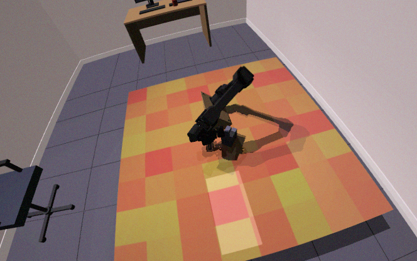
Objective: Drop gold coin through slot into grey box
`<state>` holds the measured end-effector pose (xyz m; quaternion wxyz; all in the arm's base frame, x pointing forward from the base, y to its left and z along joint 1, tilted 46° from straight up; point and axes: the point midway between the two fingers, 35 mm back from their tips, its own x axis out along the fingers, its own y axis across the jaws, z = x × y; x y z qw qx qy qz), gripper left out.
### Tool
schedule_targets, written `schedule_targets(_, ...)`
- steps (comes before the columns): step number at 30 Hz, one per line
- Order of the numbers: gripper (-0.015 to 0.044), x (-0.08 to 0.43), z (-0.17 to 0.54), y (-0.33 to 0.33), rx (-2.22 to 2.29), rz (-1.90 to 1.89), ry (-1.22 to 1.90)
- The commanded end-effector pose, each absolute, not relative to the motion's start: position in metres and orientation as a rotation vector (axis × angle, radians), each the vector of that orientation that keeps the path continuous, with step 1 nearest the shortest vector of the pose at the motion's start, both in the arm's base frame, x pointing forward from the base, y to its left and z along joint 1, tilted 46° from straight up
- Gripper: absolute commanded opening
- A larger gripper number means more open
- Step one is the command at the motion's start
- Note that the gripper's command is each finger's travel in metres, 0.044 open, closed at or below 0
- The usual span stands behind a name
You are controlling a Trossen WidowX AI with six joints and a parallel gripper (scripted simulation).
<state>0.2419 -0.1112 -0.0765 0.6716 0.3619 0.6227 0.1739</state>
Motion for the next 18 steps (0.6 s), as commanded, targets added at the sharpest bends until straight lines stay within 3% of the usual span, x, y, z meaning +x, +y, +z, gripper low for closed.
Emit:
schedule_targets(1, 0.0161, 0.2419, -0.0816, -0.1034, 0.823, 0.398, 1.407)
schedule_targets(9, 0.0161, 0.2428, -0.0881, -0.0958, 0.824, 0.399, 1.407)
schedule_targets(15, 0.0003, 0.2428, -0.0881, -0.0958, 0.824, 0.399, 1.407)
schedule_targets(18, 0.0000, 0.2428, -0.0881, -0.0958, 0.824, 0.399, 1.407)
